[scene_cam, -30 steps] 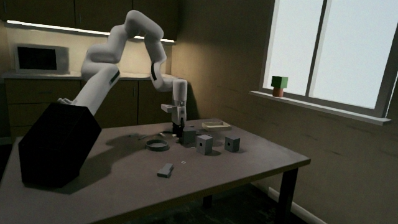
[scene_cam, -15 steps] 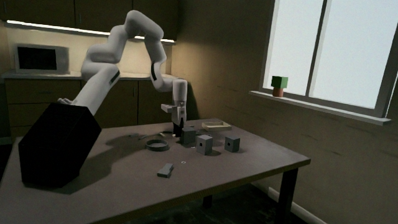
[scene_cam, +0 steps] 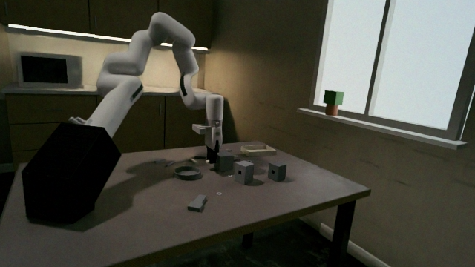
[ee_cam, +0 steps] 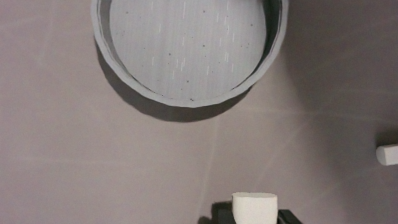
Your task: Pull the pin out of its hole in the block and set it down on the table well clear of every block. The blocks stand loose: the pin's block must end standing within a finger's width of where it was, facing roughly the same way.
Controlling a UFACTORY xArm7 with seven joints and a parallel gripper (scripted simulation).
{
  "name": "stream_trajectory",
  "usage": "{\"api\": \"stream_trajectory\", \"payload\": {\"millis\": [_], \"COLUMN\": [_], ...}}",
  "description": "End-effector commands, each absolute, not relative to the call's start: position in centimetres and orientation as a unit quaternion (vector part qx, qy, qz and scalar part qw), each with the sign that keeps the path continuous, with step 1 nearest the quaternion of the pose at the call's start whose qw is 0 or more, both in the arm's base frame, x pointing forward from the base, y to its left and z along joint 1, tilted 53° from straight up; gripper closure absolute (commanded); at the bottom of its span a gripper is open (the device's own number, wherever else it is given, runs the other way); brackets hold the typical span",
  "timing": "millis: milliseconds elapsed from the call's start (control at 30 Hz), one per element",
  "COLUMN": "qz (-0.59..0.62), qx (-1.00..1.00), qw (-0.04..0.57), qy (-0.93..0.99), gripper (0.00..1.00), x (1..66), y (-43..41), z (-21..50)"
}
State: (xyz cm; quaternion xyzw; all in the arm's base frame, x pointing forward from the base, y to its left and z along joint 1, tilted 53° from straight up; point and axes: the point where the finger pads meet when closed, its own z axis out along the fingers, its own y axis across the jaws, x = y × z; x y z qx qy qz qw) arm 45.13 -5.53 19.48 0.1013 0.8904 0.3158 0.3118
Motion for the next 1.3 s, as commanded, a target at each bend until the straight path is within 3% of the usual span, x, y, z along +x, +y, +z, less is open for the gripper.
{"api": "stream_trajectory", "payload": {"millis": [0, 1267], "qz": [0.316, 0.315], "qx": [0.102, 0.102], "qw": [0.313, 0.313], "qy": [0.890, 0.890], "gripper": [1.00, 1.00], "x": [45.16, 44.84], "y": [-5.64, -5.46], "z": [19.55, 19.31]}}
